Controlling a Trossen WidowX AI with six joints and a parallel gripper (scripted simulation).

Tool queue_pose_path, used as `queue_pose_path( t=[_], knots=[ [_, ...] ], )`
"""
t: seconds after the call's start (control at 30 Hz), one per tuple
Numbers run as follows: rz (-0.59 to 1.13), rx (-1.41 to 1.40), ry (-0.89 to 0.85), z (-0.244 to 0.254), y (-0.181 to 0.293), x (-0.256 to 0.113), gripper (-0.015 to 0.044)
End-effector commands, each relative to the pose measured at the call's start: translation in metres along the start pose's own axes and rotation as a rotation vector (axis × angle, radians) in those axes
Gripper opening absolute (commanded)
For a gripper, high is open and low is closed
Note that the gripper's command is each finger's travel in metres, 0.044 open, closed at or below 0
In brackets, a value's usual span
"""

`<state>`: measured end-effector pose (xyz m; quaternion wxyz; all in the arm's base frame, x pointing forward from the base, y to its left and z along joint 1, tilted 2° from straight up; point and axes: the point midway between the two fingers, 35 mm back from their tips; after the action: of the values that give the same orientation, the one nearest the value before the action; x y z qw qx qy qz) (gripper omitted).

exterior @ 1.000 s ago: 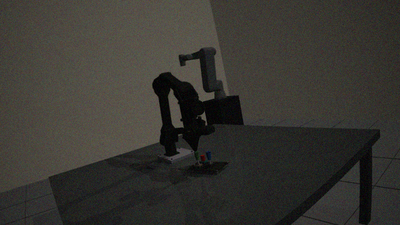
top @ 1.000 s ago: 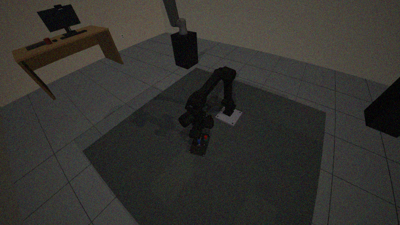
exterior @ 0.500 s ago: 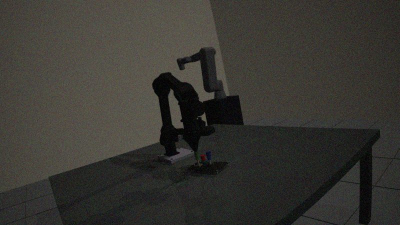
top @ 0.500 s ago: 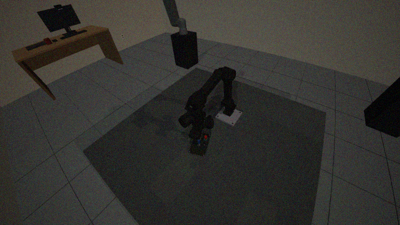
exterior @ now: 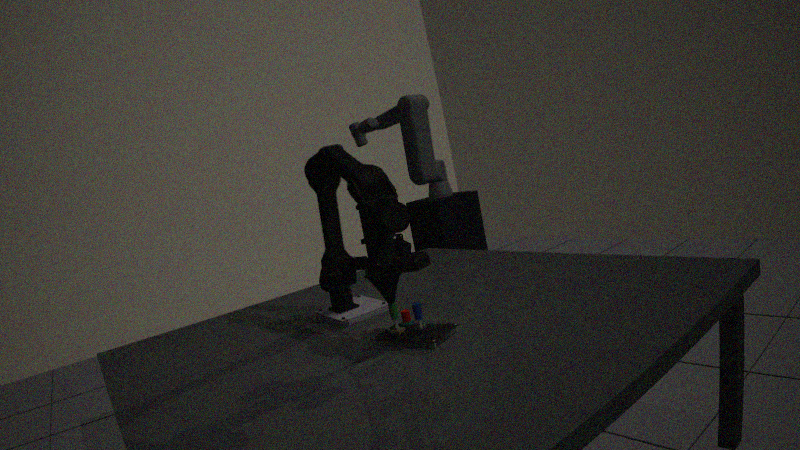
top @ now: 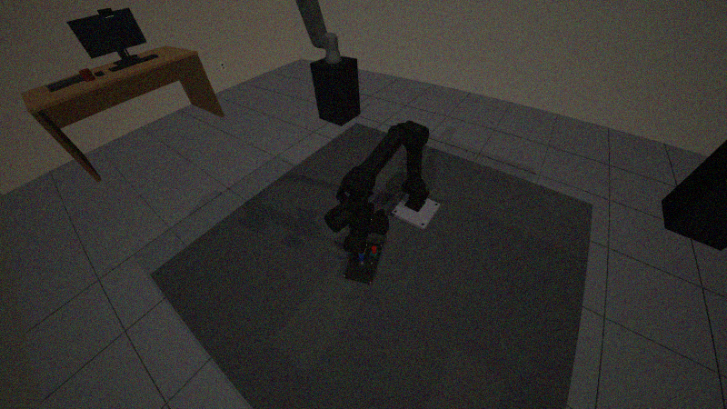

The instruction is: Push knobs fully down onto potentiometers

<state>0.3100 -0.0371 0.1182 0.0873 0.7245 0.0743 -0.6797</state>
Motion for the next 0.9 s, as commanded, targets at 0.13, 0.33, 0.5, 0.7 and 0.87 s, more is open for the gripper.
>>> queue_pose_path(
  t=[0.13, 0.33, 0.5, 0.7, 0.87],
  knots=[
    [-0.005, -0.002, 0.002, -0.0002, -0.0007, 0.0051, 0.0],
    [-0.005, -0.002, 0.002, -0.0002, -0.0007, 0.0053, 0.0],
    [-0.005, -0.002, 0.002, -0.0002, -0.0007, 0.0075, 0.0],
    [-0.005, -0.002, 0.002, -0.0002, -0.0007, 0.0109, 0.0],
    [-0.005, -0.002, 0.002, -0.0002, -0.0007, 0.0109, 0.0]
  ],
)
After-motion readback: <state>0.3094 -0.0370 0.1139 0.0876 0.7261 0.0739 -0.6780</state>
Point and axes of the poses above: the point midway between the two fingers, 35 mm back from their tips, its own x axis out along the fingers, its own z axis across the jaws, y = z × x, and after that the axes turned 13 degrees about x, right-handed
